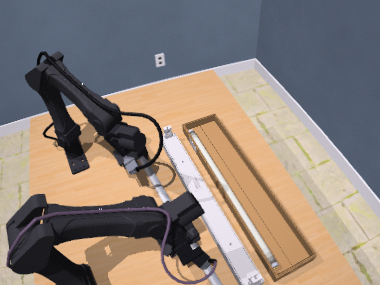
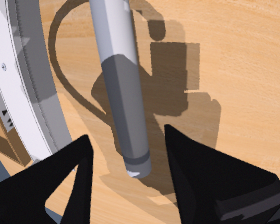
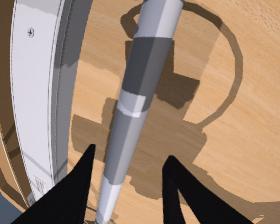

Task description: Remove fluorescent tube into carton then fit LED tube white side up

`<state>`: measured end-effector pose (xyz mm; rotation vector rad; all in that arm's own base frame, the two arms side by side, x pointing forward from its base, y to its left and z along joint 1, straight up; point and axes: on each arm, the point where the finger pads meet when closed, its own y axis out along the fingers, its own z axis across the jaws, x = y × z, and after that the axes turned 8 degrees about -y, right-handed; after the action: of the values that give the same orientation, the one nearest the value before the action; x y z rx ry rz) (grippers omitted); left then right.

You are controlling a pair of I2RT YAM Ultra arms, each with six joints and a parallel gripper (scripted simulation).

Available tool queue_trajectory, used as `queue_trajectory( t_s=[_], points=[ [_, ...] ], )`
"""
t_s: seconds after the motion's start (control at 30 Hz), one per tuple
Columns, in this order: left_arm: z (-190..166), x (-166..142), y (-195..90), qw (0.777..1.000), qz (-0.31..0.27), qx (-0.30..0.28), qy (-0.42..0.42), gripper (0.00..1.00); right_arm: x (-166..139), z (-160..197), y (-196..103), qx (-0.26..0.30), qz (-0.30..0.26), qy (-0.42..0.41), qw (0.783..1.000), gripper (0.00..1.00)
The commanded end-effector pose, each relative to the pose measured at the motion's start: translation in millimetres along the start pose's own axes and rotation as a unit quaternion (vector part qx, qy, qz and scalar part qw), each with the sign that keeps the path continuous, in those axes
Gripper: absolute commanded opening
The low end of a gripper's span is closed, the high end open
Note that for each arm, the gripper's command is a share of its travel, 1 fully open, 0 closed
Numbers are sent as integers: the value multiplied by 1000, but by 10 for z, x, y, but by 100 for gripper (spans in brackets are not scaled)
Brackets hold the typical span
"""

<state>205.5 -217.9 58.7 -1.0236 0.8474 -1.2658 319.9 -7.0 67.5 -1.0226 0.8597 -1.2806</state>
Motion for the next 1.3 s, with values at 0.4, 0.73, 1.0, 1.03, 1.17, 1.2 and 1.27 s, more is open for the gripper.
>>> queue_trajectory(
  t_s=[0.4, 0.73, 1.0, 1.03, 1.17, 1.2, 1.27],
  points=[
    [16, 48, 399, 1000, -18, 0, 3, 49, 24, 13, 396, 7, -10, -9, 1000, 49],
    [33, 95, 371, 1000, -23, 6, 3, 49, 83, 183, 354, 33, -17, -6, 999, 49],
    [-7, -7, 386, 1000, -8, -1, 3, 11, 80, 195, 338, 34, -17, -6, 999, 49],
    [-6, -7, 384, 1000, -8, -1, 3, 11, 80, 195, 338, 34, -17, -6, 999, 49],
    [-6, -7, 384, 1000, -8, -1, 3, 11, 80, 195, 338, 34, -17, -6, 999, 49],
    [-6, -7, 384, 1000, -8, -1, 3, 11, 80, 195, 338, 34, -17, -6, 999, 49],
    [-6, -7, 384, 1000, -8, -1, 3, 11, 80, 195, 338, 34, -17, -6, 999, 49]
  ],
)
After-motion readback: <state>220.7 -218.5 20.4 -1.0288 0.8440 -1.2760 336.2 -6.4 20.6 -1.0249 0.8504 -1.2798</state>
